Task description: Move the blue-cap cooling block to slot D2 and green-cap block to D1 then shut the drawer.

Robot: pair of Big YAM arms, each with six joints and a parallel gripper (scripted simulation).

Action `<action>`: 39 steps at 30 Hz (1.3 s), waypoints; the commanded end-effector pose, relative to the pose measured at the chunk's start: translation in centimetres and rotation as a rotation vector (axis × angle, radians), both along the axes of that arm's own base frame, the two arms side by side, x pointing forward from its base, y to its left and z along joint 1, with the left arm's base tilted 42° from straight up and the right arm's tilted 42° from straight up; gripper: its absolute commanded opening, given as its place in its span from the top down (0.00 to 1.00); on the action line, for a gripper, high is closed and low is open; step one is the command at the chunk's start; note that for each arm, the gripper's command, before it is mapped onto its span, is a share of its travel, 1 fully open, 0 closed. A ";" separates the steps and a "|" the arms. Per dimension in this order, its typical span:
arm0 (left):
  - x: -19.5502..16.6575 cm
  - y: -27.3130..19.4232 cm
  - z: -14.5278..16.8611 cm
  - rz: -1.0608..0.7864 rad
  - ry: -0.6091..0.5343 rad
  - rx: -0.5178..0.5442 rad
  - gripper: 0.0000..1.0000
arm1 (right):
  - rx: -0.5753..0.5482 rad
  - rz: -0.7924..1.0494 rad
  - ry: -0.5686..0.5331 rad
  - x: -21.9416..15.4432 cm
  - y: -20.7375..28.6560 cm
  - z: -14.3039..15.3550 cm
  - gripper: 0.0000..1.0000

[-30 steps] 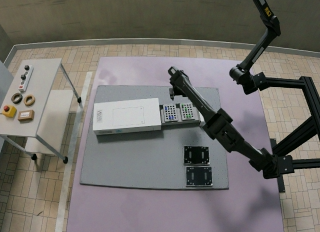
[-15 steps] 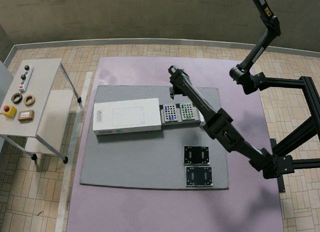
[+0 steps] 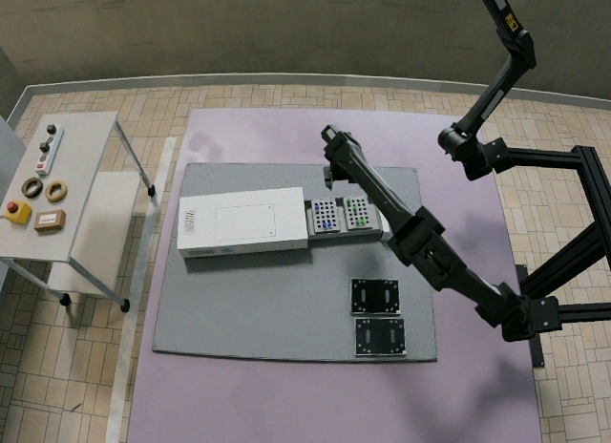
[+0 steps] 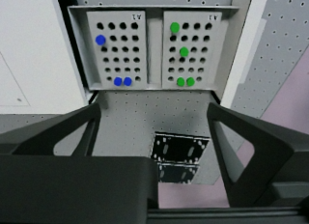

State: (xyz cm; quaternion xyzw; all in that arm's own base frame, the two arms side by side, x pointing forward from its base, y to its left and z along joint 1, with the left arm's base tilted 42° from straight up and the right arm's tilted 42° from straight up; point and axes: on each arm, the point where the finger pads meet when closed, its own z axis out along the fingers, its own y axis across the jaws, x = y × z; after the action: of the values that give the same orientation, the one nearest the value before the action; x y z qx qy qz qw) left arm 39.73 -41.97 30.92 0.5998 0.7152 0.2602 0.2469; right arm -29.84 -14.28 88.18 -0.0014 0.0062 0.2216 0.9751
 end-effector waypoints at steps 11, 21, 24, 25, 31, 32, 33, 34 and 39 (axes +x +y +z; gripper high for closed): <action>0.0 -0.5 1.6 -0.004 -0.020 -0.034 0.00 | 0.007 -0.001 -0.016 -1.0 -0.6 0.1 1.00; 0.0 -0.5 1.6 -0.004 -0.020 -0.034 0.00 | 0.007 -0.001 -0.016 -1.0 -0.6 0.1 1.00; 0.0 -0.5 1.6 -0.004 -0.020 -0.034 0.00 | 0.007 -0.001 -0.016 -1.0 -0.6 0.1 1.00; 0.6 -0.4 1.2 0.002 -0.006 -0.009 0.00 | 0.007 -0.001 -0.016 -1.0 -0.6 0.1 1.00; 3.4 -0.3 1.5 0.004 -0.027 -0.039 0.00 | 0.007 -0.001 -0.016 -1.0 -0.6 0.1 1.00; 3.9 -0.2 1.5 0.004 -0.027 -0.039 0.00 | 0.007 -0.001 -0.016 -1.0 -0.6 0.1 1.00; 4.4 -0.1 1.5 0.004 -0.028 -0.039 0.00 | 0.007 -0.001 -0.016 -1.0 -0.6 0.1 1.00; 4.8 0.0 1.5 0.004 -0.028 -0.038 0.00 | 0.007 -0.001 -0.016 -1.0 -0.6 0.1 1.00; 7.1 0.3 1.4 0.004 -0.030 -0.037 0.00 | 0.007 -0.001 -0.016 -1.0 -0.6 0.1 1.00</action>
State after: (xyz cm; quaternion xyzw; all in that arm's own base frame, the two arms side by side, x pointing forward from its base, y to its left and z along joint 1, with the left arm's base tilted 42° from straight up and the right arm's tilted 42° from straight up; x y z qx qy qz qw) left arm 43.67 -40.82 29.79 0.5924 0.7234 0.2610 0.2403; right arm -29.84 -14.28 88.18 -0.0014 0.0062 0.2216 0.9751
